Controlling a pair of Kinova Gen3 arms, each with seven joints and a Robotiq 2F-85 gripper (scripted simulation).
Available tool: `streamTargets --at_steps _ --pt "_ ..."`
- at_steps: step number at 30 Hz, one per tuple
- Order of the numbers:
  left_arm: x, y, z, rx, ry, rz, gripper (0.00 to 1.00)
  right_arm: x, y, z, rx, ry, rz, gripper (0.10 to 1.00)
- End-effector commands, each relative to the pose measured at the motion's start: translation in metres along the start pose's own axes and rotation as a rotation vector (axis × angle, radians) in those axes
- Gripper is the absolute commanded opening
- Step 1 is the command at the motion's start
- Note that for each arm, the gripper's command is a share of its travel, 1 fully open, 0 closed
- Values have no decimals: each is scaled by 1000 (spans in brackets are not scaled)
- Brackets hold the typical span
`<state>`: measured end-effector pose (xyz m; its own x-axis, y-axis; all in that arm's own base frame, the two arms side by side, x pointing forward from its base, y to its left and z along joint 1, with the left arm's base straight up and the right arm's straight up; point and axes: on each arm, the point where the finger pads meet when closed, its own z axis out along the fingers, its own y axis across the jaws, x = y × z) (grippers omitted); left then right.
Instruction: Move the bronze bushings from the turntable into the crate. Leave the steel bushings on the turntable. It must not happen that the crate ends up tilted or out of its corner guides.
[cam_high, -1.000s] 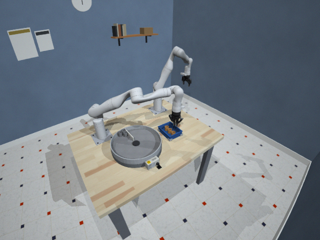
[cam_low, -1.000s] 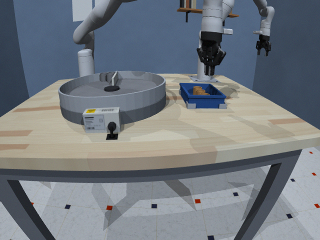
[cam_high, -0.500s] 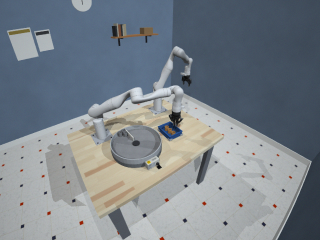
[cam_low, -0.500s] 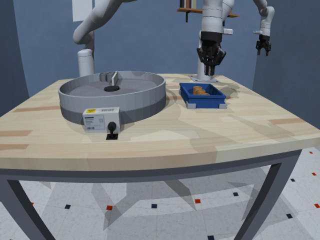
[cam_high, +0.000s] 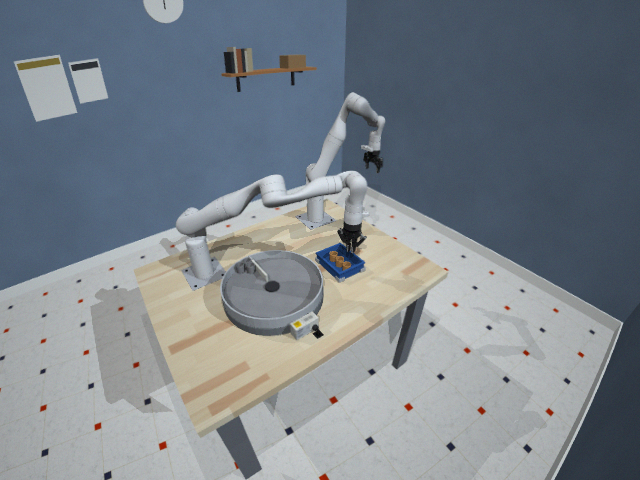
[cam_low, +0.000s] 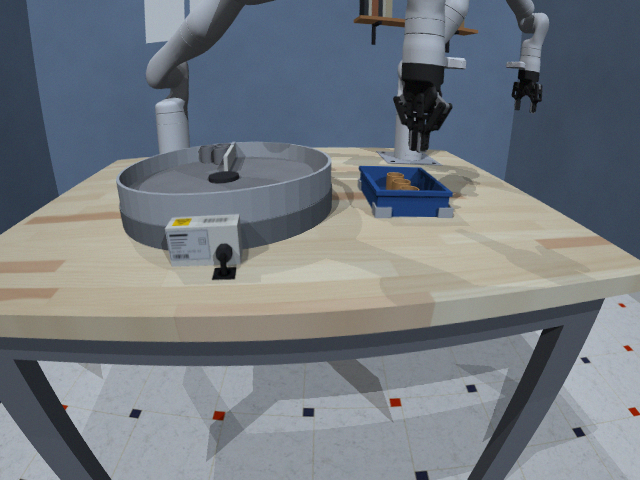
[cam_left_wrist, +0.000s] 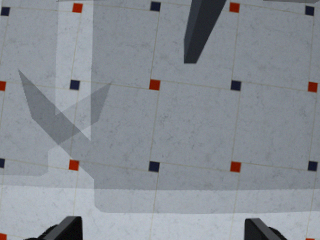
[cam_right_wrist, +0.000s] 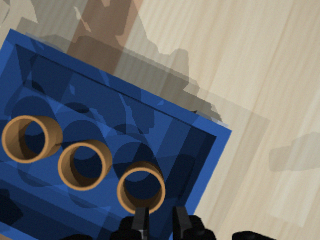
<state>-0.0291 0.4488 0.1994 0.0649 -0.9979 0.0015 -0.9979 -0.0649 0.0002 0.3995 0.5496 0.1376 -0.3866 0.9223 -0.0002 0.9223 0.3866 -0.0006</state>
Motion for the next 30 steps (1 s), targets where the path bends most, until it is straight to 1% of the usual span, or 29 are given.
streamTargets --at_steps 1,22,23,27,30 --pt "0 0 -1 0 -2 0 1000 0 0 -2 -2 1 0 223" --pt "0 0 -1 0 -2 0 1000 0 0 -2 -2 1 0 223" --pt "0 0 -1 0 -2 0 1000 0 0 -2 -2 1 0 1000" --pt "0 0 -1 0 -2 0 1000 0 0 -6 -2 1 0 1000" --pt "0 0 -1 0 -2 0 1000 0 0 -17 -2 1 0 1000"
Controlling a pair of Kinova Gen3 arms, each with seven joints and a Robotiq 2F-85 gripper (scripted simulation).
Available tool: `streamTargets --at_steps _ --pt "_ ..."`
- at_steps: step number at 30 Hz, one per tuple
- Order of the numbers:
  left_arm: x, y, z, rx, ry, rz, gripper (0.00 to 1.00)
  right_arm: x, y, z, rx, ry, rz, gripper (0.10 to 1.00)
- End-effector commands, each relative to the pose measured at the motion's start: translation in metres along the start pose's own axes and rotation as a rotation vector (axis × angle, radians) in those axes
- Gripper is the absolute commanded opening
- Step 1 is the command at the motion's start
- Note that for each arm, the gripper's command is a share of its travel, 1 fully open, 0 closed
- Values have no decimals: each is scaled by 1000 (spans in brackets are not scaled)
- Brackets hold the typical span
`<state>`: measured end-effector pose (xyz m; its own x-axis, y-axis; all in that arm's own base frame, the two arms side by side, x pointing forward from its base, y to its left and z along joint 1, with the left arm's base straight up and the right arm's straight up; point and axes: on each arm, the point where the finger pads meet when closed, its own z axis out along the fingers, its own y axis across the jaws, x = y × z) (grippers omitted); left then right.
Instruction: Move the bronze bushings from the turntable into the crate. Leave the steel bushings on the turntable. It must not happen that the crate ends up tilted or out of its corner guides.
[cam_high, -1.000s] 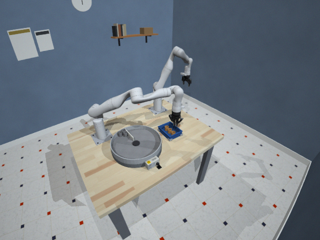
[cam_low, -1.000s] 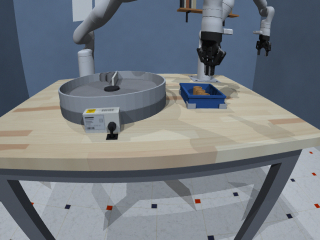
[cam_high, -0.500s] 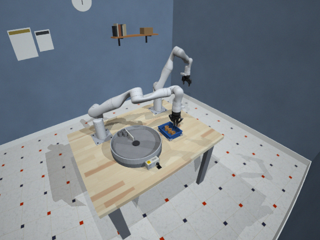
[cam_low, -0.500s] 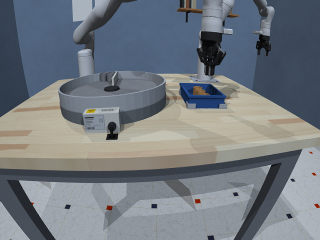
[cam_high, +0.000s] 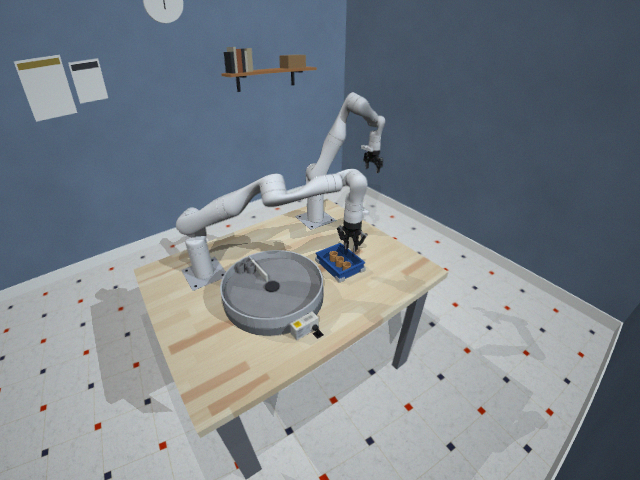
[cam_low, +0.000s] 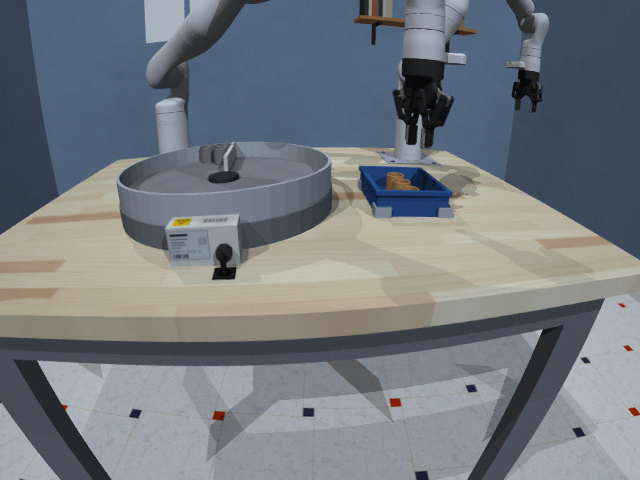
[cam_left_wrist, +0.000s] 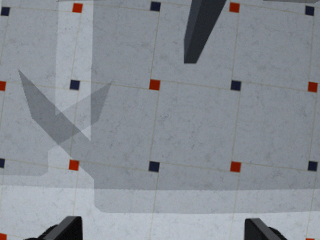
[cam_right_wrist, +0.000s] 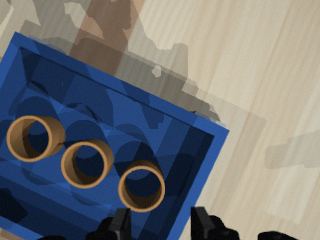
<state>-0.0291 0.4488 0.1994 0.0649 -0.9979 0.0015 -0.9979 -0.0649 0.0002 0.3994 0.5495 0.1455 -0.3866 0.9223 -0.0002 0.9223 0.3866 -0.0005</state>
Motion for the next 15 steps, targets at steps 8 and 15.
streamTargets --at_steps 8,15 --pt "0 0 -1 0 -2 0 1000 0 0 -45 -2 1 0 1000" --pt "0 0 -1 0 -2 0 1000 0 0 -76 -2 1 0 1000"
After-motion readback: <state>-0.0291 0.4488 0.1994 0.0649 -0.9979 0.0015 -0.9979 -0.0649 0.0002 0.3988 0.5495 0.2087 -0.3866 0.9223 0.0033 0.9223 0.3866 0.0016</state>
